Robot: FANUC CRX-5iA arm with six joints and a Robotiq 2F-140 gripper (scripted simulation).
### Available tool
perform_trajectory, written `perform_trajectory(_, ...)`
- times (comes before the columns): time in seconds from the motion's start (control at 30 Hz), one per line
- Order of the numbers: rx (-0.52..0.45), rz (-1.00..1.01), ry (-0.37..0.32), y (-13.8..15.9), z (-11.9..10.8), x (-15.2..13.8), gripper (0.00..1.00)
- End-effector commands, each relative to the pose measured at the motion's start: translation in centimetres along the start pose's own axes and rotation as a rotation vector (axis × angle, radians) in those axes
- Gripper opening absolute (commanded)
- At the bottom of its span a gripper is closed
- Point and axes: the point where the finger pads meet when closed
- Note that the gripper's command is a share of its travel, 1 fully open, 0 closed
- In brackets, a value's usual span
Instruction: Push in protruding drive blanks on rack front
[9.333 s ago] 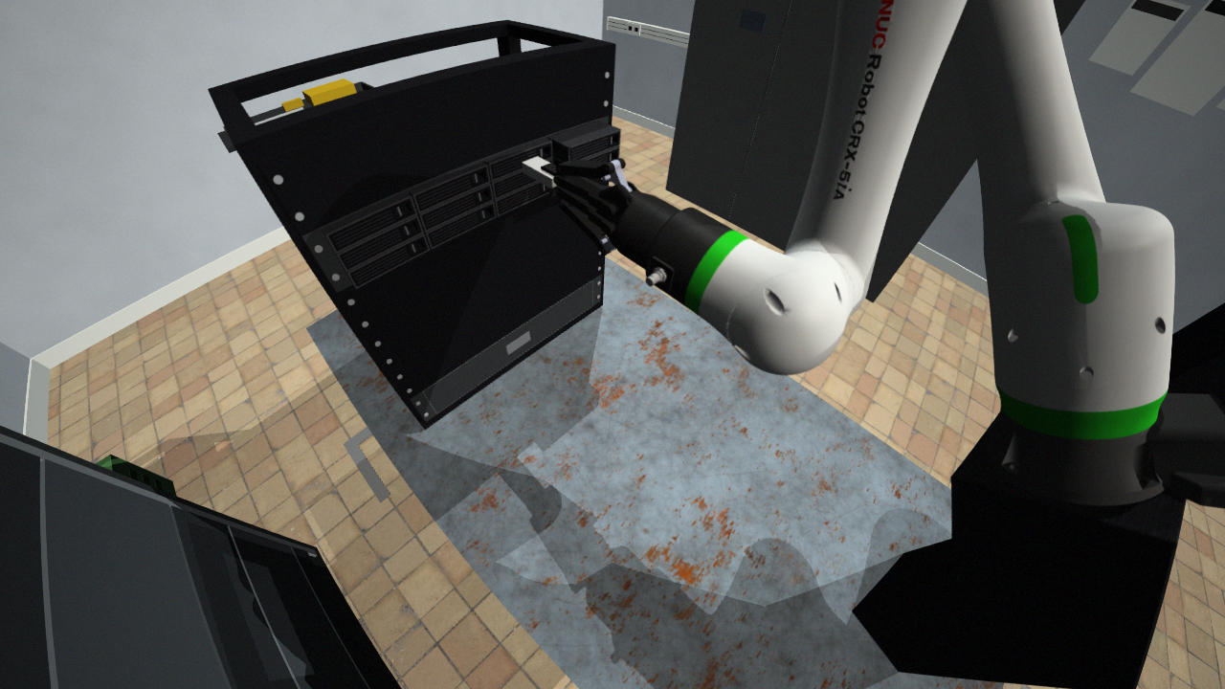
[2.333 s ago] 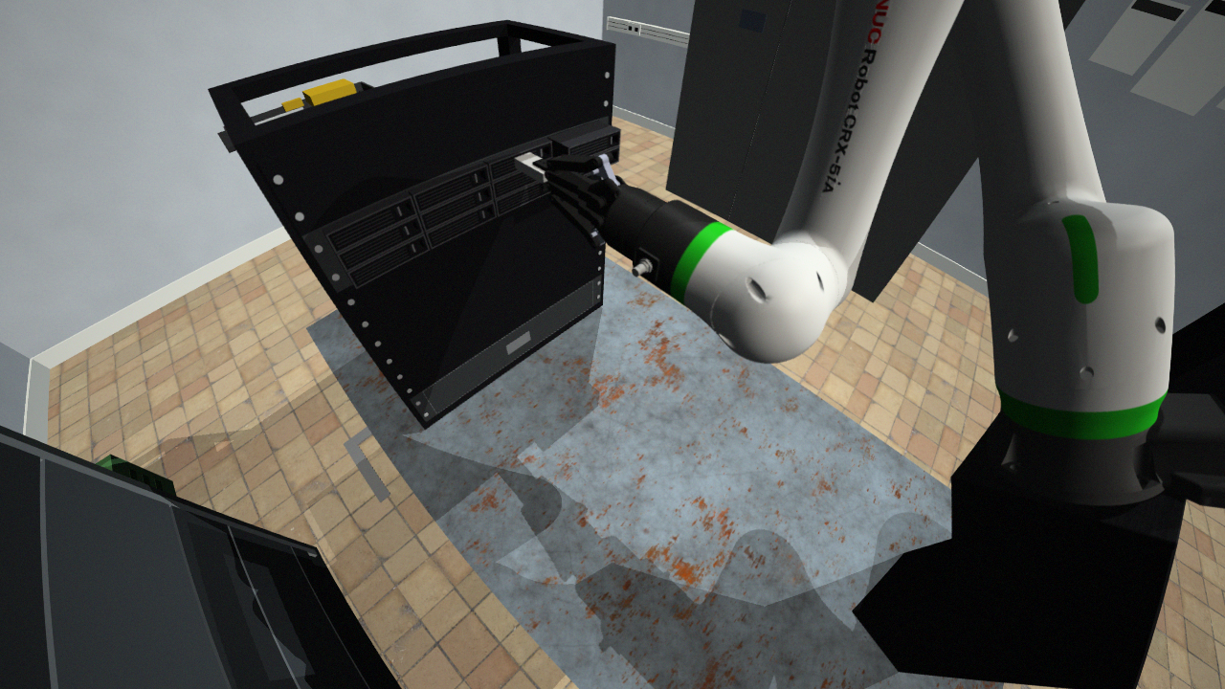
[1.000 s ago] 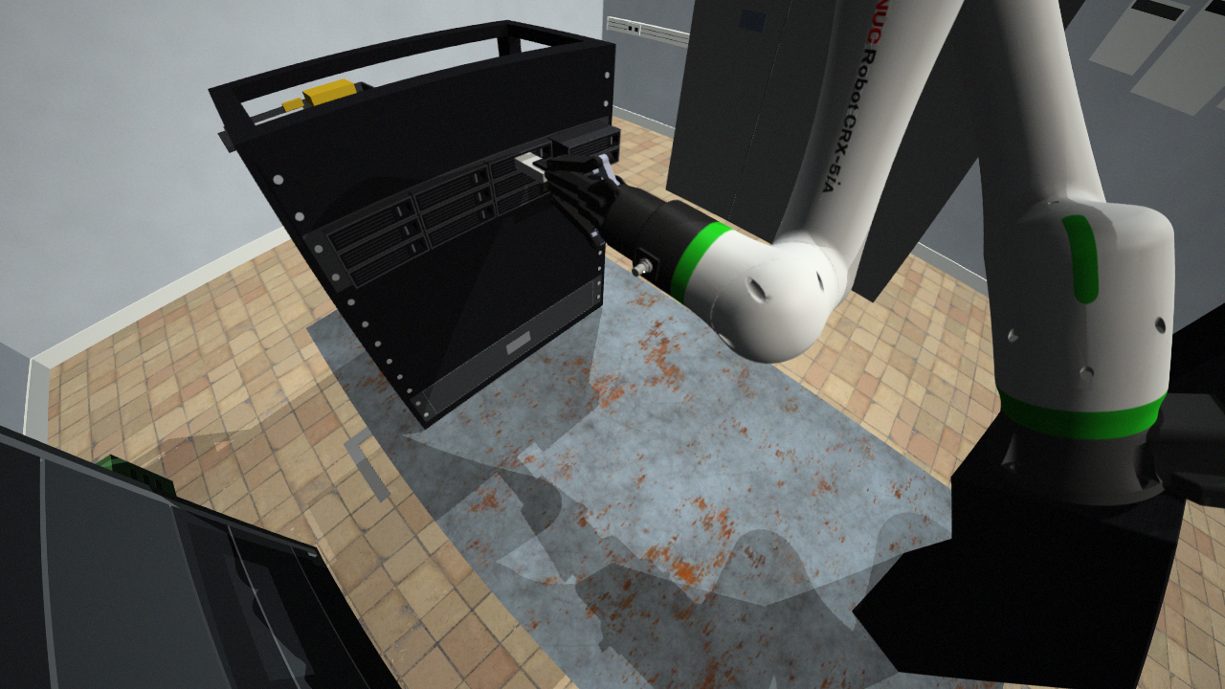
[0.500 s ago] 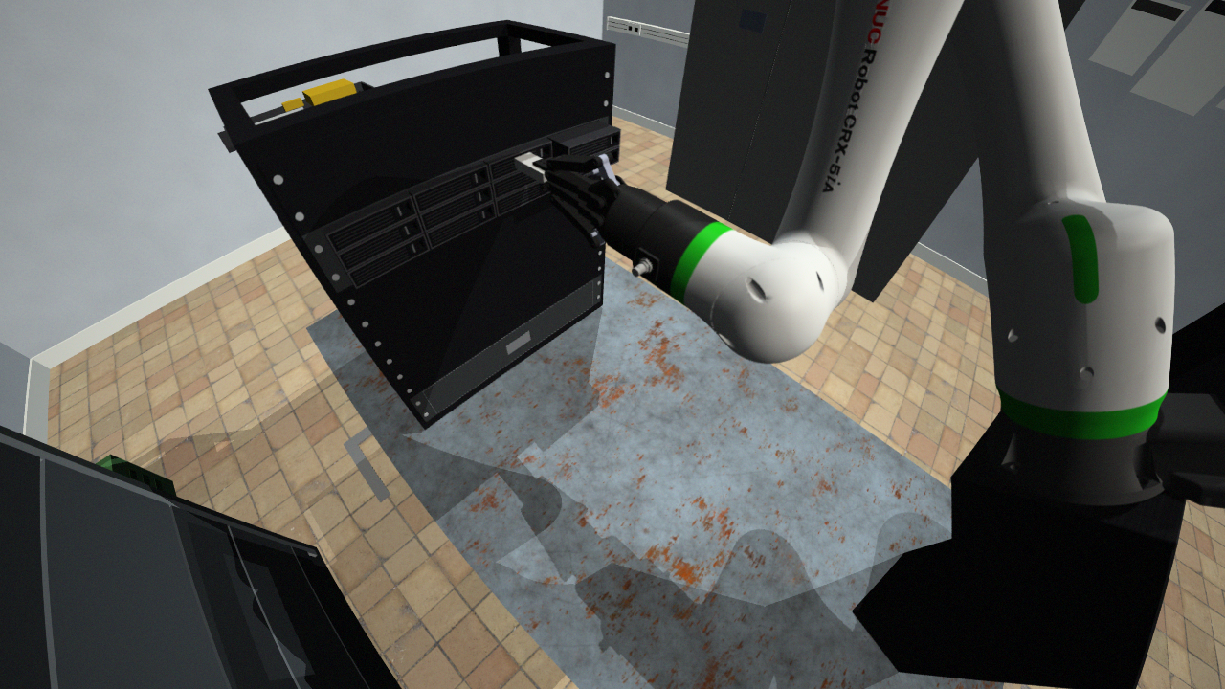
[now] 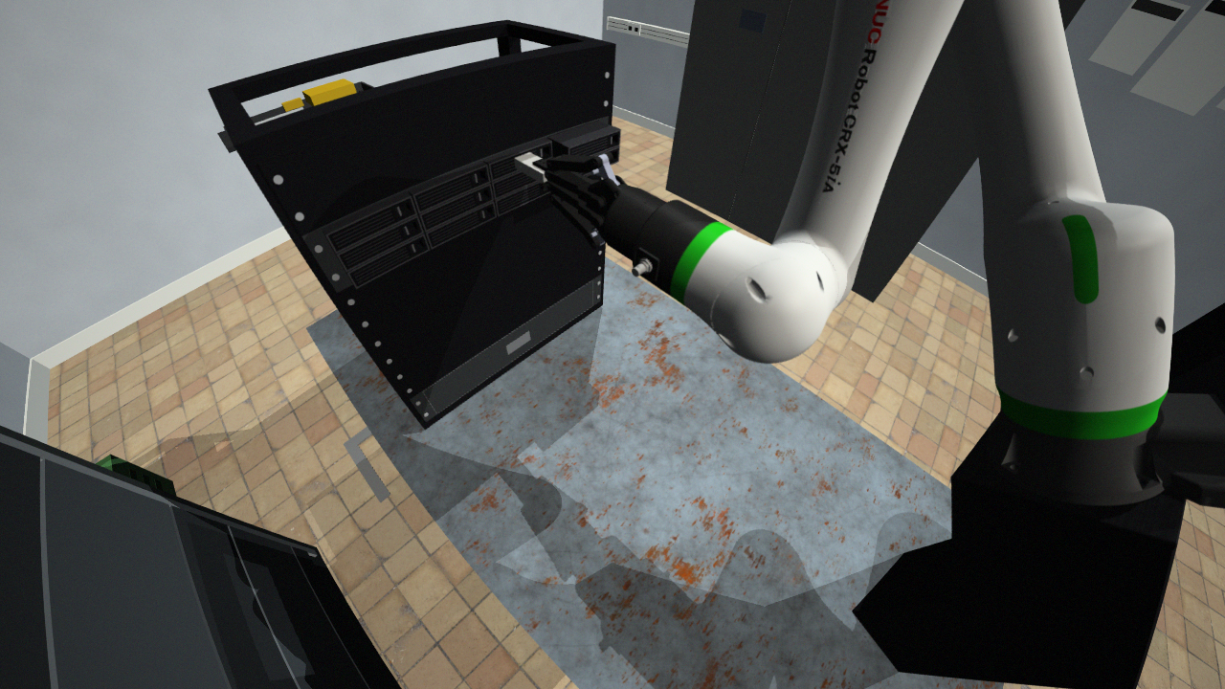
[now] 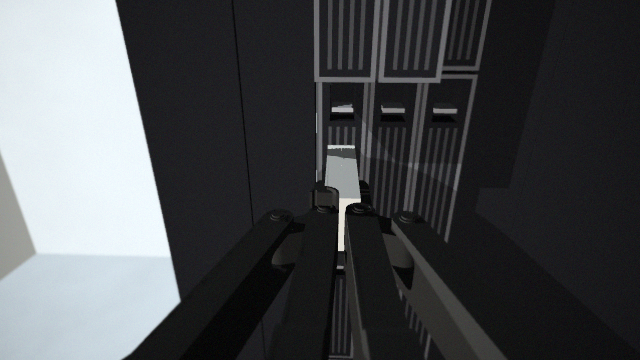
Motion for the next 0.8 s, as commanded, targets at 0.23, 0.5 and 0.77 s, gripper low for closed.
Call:
perform_trajectory(0.23, 0.000, 0.000, -0.001, 0.0, 0.0, -0.1, 0.10)
perform_trajectory(0.5, 0.000, 0.000, -0.001, 0.0, 0.0, -0.1, 0.10)
perform_trajectory(0.77, 0.000, 0.000, -0.001, 0.0, -3.0, -0.1, 0.10)
Point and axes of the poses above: the point where the finger pads meet when closed, its own z axis out along the fingers, its own x axis across the jaws, y = z × x, and after that the axes turned 11 degrees about -z, right-handed
